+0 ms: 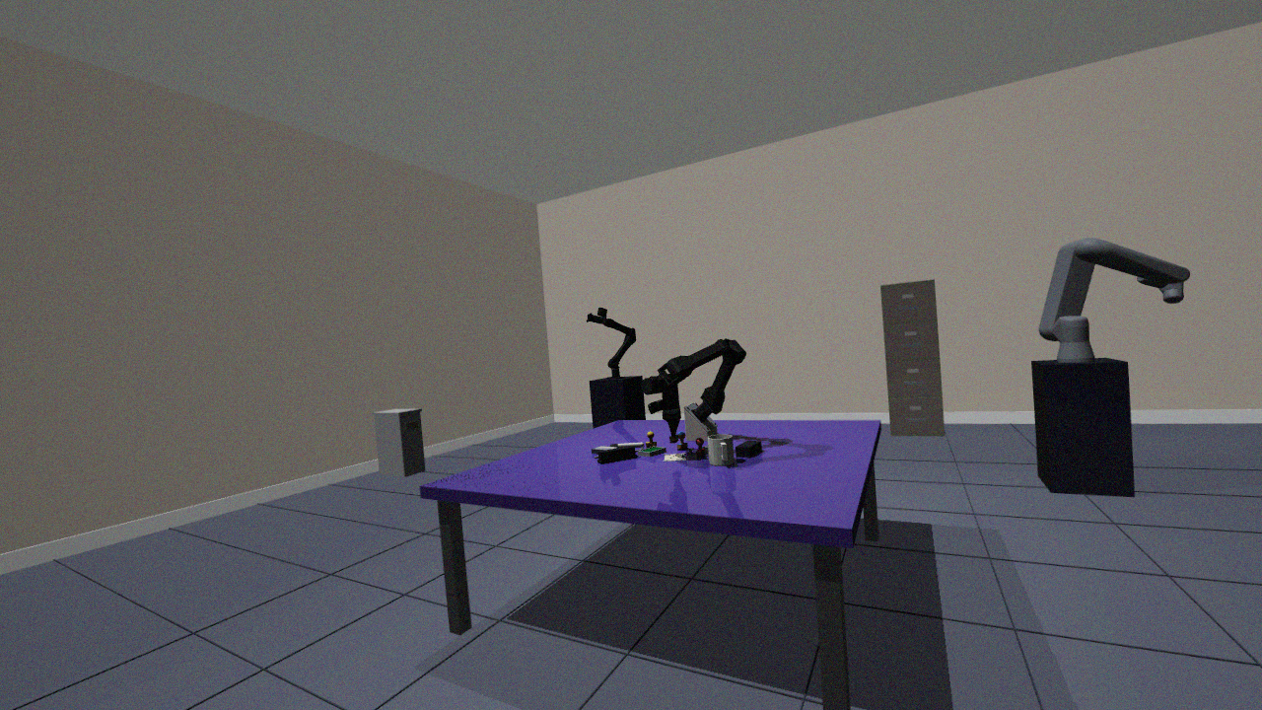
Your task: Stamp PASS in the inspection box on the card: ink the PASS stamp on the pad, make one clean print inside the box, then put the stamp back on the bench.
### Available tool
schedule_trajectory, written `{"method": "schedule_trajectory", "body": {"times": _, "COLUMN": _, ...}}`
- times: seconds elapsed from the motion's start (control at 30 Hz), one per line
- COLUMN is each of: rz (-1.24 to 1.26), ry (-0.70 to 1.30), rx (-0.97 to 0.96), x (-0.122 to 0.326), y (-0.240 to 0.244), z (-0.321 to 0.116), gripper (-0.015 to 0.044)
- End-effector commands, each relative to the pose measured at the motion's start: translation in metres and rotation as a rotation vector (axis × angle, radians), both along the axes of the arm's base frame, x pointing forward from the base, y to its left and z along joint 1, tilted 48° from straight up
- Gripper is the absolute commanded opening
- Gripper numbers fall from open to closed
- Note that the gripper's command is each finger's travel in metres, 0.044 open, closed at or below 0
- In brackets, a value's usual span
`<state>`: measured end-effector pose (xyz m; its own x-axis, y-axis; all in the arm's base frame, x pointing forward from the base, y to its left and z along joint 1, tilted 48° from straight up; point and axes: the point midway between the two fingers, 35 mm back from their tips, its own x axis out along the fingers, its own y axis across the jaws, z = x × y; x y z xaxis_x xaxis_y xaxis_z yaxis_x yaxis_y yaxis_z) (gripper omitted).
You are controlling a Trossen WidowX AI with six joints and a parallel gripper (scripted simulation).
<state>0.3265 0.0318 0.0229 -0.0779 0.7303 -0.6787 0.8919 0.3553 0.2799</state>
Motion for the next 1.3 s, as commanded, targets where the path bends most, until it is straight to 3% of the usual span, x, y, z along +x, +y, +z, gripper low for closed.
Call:
{"method": "schedule_trajectory", "body": {"times": 0.0, "rz": 0.002, "ry": -0.009, "rx": -0.004, "x": 0.002, "y": -0.007, "z": 0.006, "gripper": 0.0}}
{"method": "schedule_trajectory", "body": {"times": 0.27, "rz": 0.002, "ry": -0.009, "rx": -0.004, "x": 0.004, "y": -0.013, "z": 0.01, "gripper": 0.0}}
{"method": "schedule_trajectory", "body": {"times": 1.27, "rz": 0.006, "ry": -0.019, "rx": -0.008, "x": 0.063, "y": -0.073, "z": -0.06, "gripper": 0.0}}
